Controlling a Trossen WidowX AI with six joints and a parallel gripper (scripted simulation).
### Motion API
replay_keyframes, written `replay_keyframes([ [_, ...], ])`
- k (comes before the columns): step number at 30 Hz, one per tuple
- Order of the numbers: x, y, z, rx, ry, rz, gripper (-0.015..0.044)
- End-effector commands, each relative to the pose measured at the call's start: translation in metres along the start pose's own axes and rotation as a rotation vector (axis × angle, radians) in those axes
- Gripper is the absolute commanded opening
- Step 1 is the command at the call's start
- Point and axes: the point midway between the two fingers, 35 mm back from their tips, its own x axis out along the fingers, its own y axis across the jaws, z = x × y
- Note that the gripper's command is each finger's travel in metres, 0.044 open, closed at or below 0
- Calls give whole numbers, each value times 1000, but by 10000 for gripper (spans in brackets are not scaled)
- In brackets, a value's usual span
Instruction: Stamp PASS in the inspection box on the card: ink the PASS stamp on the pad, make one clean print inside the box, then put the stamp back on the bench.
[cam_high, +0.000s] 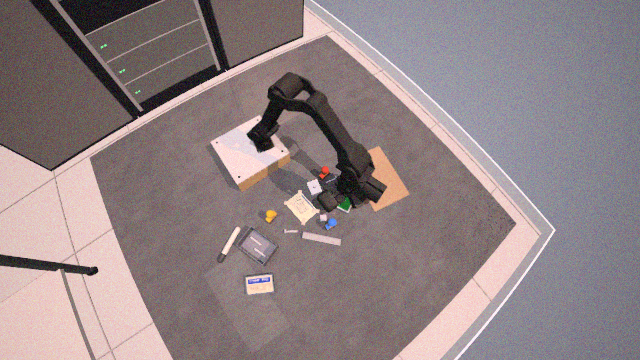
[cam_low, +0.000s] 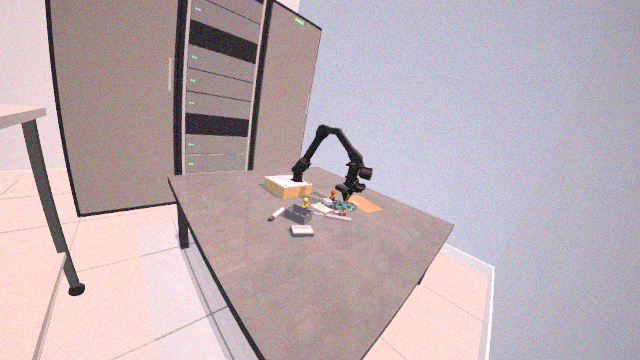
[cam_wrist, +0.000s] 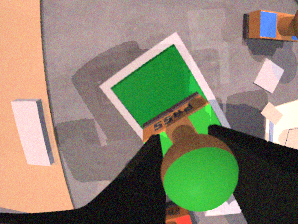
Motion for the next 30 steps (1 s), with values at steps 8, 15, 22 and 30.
replay_keyframes([
  [8, 8, 0, 0, 3, -1, 0, 0],
  [15, 9, 0, 0, 1, -1, -1, 0],
  [22, 11, 0, 0, 0, -2, -1, 0],
  [30, 12, 0, 0, 0, -2, -1, 0],
])
